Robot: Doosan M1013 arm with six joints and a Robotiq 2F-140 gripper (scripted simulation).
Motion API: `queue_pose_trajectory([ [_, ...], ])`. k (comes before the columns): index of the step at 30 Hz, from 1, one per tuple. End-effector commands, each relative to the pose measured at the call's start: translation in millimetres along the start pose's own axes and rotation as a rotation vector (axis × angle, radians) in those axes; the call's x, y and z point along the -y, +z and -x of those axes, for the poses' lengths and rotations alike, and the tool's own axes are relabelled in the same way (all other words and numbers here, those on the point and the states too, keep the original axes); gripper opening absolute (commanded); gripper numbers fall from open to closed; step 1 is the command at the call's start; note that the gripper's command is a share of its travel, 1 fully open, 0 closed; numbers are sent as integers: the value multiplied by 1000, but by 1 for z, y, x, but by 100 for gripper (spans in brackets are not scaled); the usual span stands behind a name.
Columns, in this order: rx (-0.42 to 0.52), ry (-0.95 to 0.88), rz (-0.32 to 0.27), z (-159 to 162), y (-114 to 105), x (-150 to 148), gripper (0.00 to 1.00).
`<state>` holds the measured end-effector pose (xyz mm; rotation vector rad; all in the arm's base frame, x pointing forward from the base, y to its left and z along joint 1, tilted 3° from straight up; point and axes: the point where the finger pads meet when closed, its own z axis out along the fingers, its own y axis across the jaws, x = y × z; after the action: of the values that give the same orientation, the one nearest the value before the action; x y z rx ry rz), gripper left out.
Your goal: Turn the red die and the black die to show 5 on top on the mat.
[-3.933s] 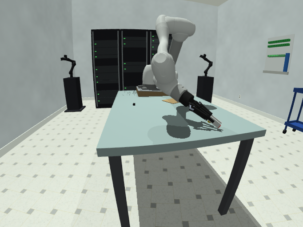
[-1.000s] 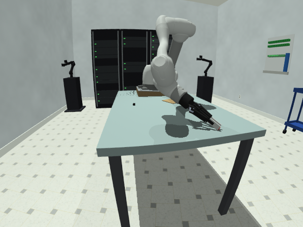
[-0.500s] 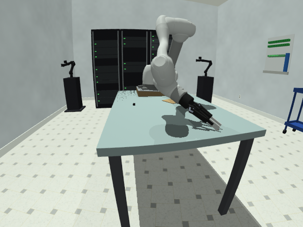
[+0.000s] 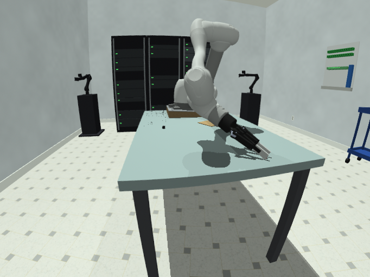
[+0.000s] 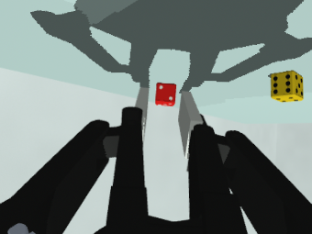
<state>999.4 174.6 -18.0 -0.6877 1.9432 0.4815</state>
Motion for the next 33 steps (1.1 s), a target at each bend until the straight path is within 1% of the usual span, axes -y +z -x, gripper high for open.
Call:
queue_pose_trajectory([
  [1, 0, 0, 0, 0, 0, 0, 27],
  [28, 0, 0, 0, 0, 0, 0, 27],
  [33, 0, 0, 0, 0, -8, 0, 27],
])
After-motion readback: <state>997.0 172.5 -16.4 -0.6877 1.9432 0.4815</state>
